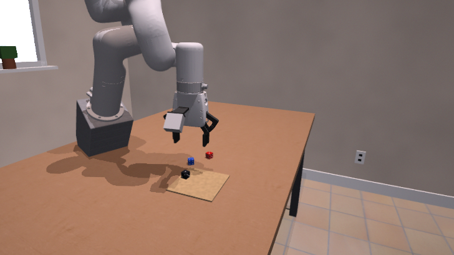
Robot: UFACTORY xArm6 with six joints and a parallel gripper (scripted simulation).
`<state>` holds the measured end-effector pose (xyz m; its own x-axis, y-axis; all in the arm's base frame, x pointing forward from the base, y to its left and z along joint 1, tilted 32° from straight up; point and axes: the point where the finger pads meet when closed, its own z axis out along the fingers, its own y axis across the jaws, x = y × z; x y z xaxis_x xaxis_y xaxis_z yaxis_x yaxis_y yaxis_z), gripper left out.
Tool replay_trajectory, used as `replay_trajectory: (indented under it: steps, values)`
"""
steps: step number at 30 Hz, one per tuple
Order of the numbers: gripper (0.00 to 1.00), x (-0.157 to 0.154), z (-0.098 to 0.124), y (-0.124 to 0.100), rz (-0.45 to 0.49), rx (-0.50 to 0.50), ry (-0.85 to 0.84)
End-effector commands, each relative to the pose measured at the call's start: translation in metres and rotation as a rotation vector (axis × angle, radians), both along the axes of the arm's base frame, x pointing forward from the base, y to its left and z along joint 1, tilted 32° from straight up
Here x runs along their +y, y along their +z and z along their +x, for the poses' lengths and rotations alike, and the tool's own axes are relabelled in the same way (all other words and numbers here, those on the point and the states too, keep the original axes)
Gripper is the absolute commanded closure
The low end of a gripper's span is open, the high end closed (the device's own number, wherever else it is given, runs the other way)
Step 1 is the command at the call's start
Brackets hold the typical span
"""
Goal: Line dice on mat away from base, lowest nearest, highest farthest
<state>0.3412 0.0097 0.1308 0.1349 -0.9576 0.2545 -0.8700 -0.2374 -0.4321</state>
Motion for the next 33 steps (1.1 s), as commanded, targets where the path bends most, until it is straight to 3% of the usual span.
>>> replay_trajectory:
  steps: [1,6,7,28,29,33]
  values:
    - [0.00,0.020,0.005,-0.006,-0.085,0.041,0.146]
    - [0.00,0.032,0.007,-0.009,-0.135,0.062,0.237]
    - [0.00,0.044,0.008,-0.013,-0.184,0.081,0.327]
    - [0.00,0.120,0.010,-0.036,-0.514,0.154,0.887]
    - [0.64,0.120,0.010,-0.036,-0.514,0.154,0.887]
    - [0.64,0.120,0.010,-0.036,-0.514,0.154,0.887]
